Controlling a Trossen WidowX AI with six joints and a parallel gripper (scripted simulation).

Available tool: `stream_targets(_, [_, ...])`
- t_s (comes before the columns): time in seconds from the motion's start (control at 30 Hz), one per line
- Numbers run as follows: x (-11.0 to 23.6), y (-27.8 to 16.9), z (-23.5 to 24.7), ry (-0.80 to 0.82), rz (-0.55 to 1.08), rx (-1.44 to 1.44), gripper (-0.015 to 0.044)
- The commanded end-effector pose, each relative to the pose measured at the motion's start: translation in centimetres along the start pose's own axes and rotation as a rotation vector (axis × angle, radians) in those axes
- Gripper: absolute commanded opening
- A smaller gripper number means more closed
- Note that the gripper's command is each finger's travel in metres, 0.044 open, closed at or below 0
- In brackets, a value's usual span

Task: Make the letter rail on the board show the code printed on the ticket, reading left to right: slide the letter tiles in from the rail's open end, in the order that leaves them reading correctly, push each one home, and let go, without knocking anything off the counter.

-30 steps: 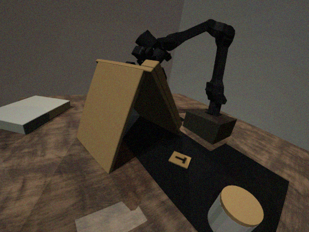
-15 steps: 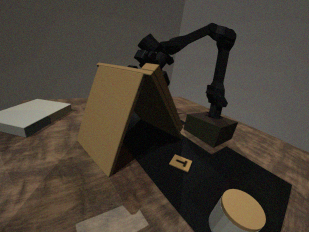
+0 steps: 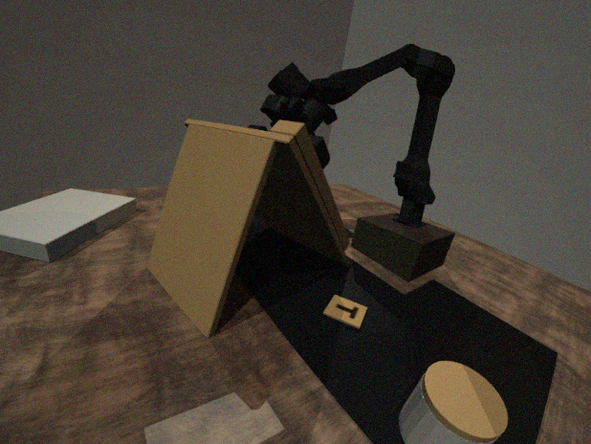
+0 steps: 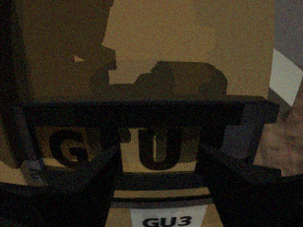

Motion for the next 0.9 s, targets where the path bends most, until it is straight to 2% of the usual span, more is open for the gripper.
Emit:
stream_targets(0.0, [0.0,-0.1,0.5,0.000,0.002,-0.002,0.0000])
stream_targets(0.17, [0.0,-0.1,0.5,0.000,0.002,-0.002,0.0000])
stream_targets(0.53, [0.4,0.0,0.4,0.000,0.002,-0.001,0.0289])
stream_targets(0.87, [1.5,0.1,0.3,0.000,0.002,-0.001,0.0295])
Point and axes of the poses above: the point midway between the two fingers, 35 mm back from their tips, its own x axis back along the fingers, its own z axis across the jaws, y = z × x, the point moved 8 cm from there along x, back along the fingers
